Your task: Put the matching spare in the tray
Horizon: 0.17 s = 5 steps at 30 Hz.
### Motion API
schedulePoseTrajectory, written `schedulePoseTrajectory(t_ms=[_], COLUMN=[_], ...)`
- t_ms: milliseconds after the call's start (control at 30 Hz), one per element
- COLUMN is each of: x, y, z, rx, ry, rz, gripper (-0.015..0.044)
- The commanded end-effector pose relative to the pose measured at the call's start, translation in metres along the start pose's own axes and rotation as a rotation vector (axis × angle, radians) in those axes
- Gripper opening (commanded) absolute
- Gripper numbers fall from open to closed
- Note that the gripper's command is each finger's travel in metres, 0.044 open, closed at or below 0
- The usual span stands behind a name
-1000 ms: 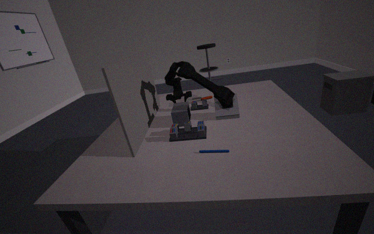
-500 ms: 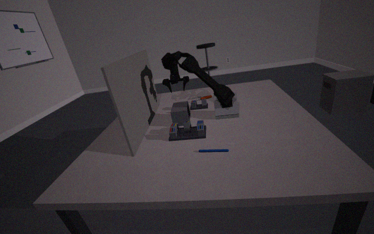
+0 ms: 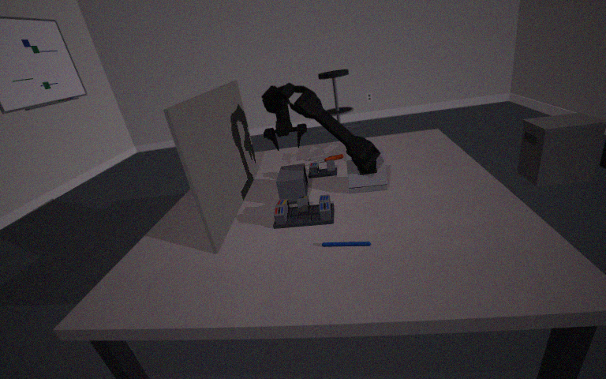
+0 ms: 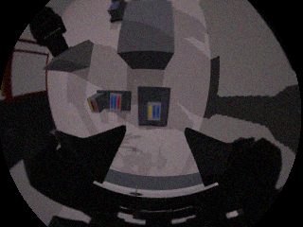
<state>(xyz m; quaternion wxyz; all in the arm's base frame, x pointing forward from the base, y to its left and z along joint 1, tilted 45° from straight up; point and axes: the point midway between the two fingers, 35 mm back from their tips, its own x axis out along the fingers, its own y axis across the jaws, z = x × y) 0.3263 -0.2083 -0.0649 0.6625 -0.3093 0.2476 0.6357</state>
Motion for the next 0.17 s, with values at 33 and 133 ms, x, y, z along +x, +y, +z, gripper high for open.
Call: schedulePoseTrajectory(t_ms=[33, 133], x=[0.0005, 0.0005], y=[0.0, 0.0], z=[-0.0005, -0.0005], rx=[0.002, 0.002], ry=[0.0, 0.0], rz=[-0.001, -0.001], gripper=[0.044, 0.044])
